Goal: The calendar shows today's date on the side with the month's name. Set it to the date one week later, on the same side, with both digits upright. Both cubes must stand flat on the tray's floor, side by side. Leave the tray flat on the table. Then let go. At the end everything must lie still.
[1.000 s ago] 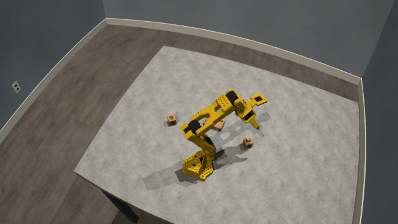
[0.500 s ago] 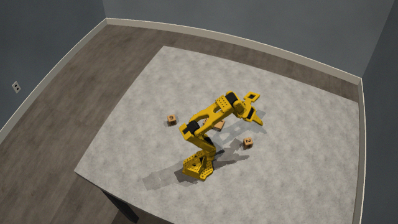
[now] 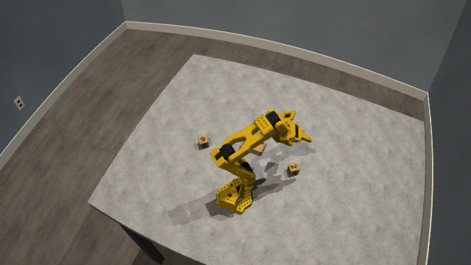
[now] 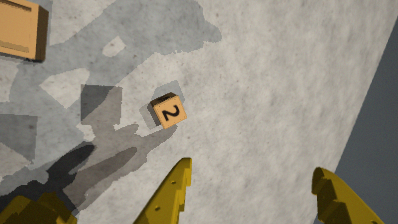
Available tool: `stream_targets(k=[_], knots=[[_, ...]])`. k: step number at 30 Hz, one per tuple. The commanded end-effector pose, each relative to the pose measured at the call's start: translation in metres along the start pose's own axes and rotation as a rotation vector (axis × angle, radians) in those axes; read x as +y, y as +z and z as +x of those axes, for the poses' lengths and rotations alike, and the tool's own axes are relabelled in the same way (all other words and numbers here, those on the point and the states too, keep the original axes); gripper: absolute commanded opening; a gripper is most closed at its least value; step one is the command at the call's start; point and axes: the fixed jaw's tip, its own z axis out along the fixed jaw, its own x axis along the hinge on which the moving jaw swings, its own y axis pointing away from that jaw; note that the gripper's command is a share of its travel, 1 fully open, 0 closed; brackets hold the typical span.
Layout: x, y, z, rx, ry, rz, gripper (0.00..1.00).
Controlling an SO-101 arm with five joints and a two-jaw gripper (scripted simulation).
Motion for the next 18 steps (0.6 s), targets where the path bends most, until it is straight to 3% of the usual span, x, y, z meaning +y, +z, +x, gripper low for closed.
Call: stream_targets(k=[1, 18], knots=[[-0.0036, -0.0034, 0.0006, -0.019, -0.116, 0.042, 0.35], [-0.0025, -0.0013, 0.0039, -0.013, -0.326, 0.044, 0.35]])
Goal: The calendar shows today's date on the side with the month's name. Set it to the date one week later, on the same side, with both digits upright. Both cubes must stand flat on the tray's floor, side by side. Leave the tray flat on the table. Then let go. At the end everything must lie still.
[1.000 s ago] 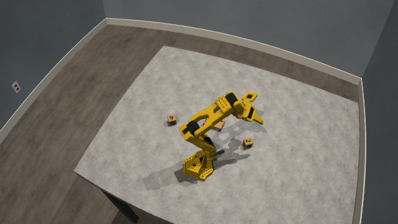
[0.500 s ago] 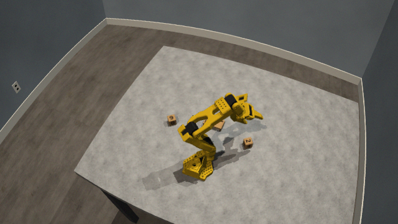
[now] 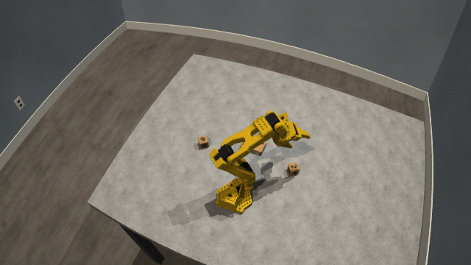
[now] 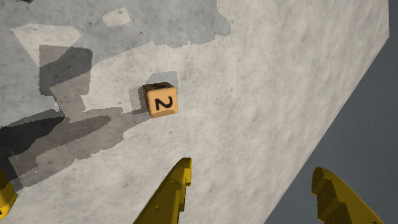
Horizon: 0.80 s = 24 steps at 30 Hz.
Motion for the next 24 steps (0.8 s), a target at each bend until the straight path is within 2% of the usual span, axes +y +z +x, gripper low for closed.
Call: stream_targets(k=[1, 13, 17, 23, 24], knots=[[-0.004, -0.004, 0.001, -0.005, -0.019, 0.039, 0.35], [-0.003, -0.001, 0.001, -0.001, -0.023, 0.021, 0.35], [0.001, 0.008, 0.002, 0.014, -0.023, -0.041, 0.35], [0.014, 0.029, 0.006, 0.052, -0.022, -0.205, 0.35], [0.014, 0.029, 0.006, 0.052, -0.022, -0.205, 0.35]])
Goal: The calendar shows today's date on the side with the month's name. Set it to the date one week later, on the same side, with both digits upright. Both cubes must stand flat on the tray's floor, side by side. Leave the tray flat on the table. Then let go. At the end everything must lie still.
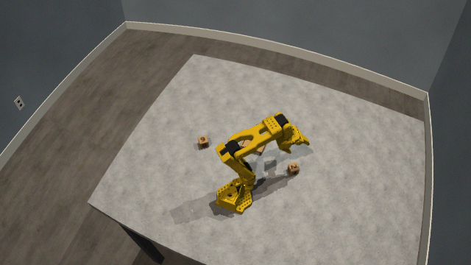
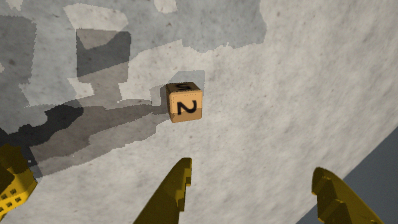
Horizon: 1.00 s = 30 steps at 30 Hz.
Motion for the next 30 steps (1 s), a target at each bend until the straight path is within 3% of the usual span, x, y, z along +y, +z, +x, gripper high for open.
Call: stream_targets(k=[1, 7, 11, 30], knots=[[0.000, 0.006, 0.002, 0.010, -0.001, -0.034, 0.35], [0.013, 0.028, 0.005, 0.046, 0.000, -0.198, 0.35], [0.019, 0.036, 0.006, 0.060, 0.000, -0.260, 0.35], [0.020, 0.038, 0.006, 0.064, 0.000, -0.278, 0.35]])
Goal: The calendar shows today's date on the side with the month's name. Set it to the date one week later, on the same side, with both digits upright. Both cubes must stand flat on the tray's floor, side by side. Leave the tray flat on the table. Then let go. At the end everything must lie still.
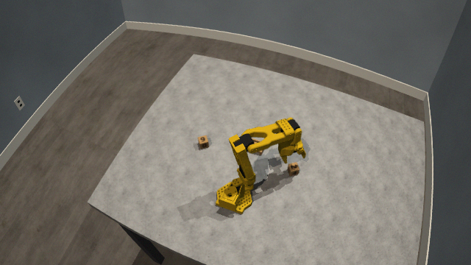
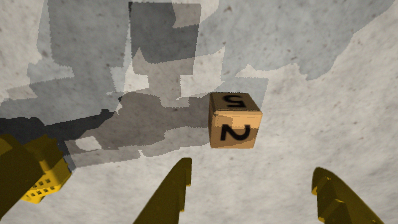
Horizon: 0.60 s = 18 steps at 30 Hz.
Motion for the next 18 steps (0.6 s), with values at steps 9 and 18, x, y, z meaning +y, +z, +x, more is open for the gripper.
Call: stream_targets(k=[9, 18], knots=[[-0.0029, 0.0020, 0.0048, 0.001, -0.002, -0.007, 0.35], [-0.0029, 0.0020, 0.0048, 0.001, -0.002, -0.007, 0.35]])
